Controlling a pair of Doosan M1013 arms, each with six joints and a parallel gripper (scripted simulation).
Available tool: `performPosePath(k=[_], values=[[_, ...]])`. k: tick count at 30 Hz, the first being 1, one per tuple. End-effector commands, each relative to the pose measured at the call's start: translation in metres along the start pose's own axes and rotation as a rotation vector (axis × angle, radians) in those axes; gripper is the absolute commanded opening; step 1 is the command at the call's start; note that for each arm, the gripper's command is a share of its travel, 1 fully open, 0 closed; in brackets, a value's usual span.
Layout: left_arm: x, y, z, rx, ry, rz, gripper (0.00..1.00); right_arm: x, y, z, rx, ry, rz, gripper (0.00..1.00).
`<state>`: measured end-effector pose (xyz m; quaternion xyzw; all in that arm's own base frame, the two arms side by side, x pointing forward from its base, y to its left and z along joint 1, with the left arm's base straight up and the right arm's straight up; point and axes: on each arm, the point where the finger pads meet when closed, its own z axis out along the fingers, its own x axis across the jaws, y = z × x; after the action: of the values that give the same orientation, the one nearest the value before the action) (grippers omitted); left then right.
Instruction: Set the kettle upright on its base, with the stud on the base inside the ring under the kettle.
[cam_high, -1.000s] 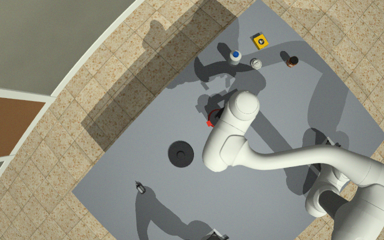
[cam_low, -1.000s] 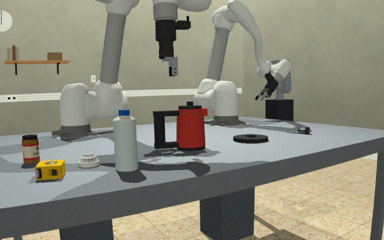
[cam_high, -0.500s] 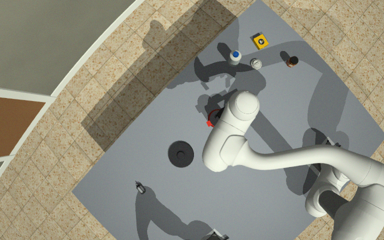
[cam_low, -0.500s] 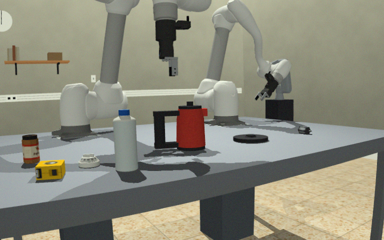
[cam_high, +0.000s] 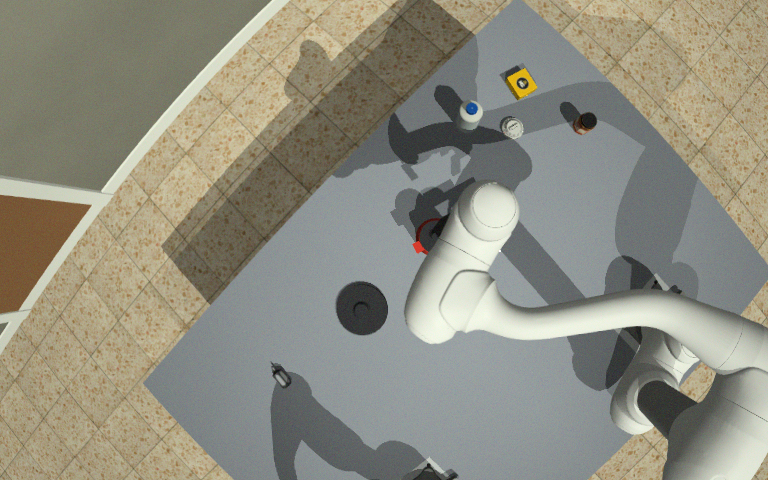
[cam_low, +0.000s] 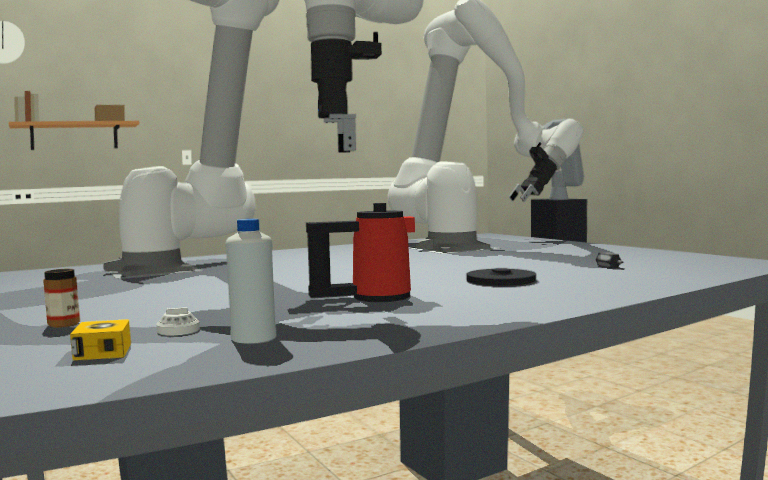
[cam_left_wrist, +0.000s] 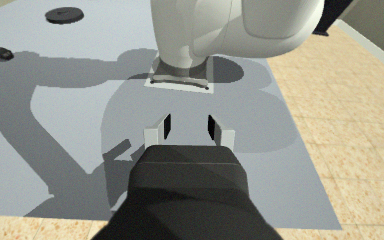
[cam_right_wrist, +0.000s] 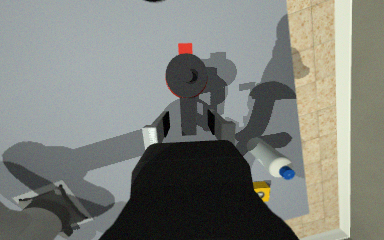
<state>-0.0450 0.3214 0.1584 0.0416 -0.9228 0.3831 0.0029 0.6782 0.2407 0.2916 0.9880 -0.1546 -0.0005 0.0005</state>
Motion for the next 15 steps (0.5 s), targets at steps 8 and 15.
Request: performPosePath(k=[8,15], values=[[0.0,0.0,0.0,-0.001,0.0,0.0,1.0,0.0,0.0,0.008,0.001,0.001,0.0,1.0],[0.0,0.0,0.0,-0.001,0.0,0.0,1.0,0.0,0.0,0.031,0.001,0.001,0.0,1.0]])
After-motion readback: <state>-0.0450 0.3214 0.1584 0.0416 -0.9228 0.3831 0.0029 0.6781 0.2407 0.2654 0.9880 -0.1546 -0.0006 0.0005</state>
